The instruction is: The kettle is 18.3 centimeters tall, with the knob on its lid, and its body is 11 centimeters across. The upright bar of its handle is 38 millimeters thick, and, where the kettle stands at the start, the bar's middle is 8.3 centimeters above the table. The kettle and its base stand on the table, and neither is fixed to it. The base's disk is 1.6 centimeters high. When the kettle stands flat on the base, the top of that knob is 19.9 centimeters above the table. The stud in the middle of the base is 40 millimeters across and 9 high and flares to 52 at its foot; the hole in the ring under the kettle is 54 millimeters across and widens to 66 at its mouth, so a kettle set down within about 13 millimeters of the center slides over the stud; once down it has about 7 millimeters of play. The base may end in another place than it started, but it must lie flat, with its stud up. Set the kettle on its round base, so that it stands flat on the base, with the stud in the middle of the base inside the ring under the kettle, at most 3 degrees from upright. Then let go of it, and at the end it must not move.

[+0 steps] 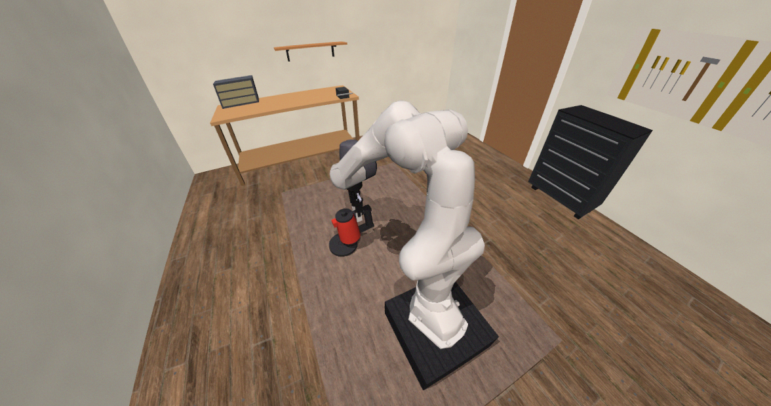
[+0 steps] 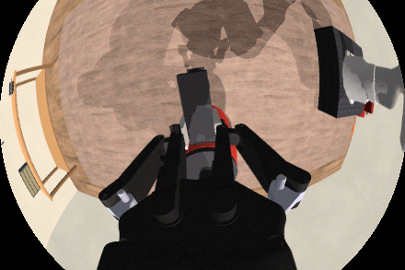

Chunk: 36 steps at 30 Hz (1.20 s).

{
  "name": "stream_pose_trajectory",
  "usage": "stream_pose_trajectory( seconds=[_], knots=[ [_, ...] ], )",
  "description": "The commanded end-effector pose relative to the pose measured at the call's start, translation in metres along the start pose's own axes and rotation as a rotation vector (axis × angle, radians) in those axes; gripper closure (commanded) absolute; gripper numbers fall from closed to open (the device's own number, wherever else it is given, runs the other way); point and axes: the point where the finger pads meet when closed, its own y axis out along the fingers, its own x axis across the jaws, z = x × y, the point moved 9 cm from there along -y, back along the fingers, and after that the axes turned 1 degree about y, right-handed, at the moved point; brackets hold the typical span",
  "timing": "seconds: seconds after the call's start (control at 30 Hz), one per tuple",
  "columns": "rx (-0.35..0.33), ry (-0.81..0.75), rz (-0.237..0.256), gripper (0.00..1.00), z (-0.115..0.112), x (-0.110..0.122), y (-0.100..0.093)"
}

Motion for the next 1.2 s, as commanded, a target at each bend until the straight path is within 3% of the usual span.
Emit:
stream_pose_trajectory(
  seconds=[0.0,0.6,1.17],
  knots=[
    [0.003,0.031,0.012,1.0,-0.009,-0.003,-0.004],
    [0.003,0.031,0.012,1.0,-0.028,-0.003,-0.004],
    [0.002,0.031,0.012,1.0,-0.032,-0.003,-0.004]
  ],
)
